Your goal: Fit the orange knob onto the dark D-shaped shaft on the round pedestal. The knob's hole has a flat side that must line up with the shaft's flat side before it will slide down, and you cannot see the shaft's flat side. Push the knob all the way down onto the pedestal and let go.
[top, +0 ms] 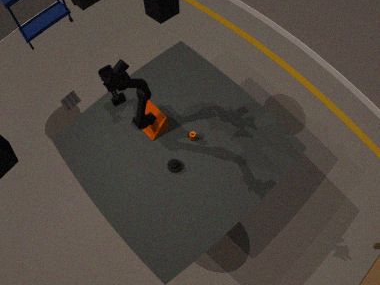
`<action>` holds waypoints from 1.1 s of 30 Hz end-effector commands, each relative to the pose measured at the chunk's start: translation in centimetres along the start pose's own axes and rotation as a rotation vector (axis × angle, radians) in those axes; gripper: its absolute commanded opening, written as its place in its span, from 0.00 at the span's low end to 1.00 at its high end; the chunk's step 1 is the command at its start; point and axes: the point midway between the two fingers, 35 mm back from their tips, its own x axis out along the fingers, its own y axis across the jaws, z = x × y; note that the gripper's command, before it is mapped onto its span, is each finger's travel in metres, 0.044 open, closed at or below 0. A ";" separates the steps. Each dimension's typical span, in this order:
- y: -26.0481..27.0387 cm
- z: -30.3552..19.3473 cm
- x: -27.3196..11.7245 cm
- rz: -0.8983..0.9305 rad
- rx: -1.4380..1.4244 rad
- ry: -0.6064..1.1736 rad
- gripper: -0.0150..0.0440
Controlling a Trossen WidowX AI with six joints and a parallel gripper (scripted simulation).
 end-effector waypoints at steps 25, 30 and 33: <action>12.3 -28.4 -3.8 -0.115 1.255 0.371 1.00; 19.1 -31.6 -3.3 -0.076 1.512 0.465 1.00; 23.6 -32.6 -3.0 -0.041 1.631 0.534 1.00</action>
